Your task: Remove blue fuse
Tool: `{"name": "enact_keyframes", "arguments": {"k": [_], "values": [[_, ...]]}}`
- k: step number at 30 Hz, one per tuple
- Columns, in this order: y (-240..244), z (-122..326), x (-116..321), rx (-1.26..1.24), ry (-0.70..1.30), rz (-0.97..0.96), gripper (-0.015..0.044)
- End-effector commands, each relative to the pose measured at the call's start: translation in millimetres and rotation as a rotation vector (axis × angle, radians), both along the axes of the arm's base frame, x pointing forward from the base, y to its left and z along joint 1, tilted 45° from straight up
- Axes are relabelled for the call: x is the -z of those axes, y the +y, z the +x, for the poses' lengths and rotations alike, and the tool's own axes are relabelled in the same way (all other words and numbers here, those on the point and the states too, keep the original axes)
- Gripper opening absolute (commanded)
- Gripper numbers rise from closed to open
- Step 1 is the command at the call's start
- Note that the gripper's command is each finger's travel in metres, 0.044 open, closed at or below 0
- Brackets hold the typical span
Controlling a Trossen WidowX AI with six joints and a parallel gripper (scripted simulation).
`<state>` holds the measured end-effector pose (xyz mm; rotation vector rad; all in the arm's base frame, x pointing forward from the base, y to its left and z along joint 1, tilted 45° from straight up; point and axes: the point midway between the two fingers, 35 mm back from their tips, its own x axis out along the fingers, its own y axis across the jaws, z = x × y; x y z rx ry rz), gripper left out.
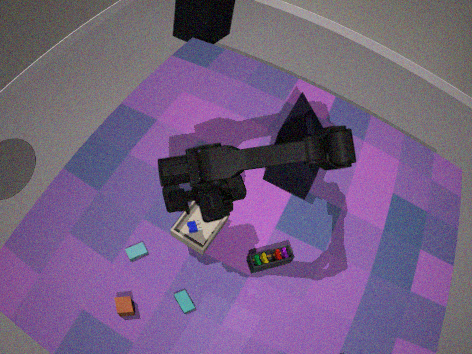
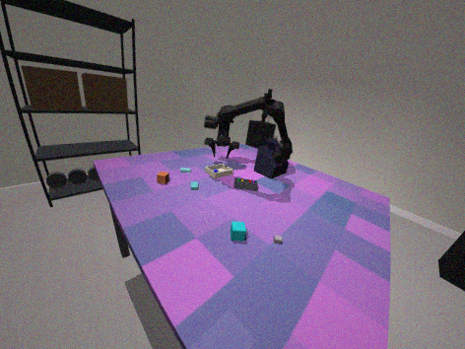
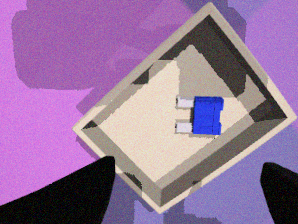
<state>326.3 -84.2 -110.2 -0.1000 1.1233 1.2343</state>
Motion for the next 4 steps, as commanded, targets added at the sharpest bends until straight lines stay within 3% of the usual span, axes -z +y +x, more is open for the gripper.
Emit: {"name": "enact_keyframes", "arguments": {"k": [1, 4], "values": [[0.0, -0.1, 0.1, 0.000, 0.000, 0.000, 0.0330], [0.0, -0.1, 0.1, 0.000, 0.000, 0.000, 0.0330]]}}
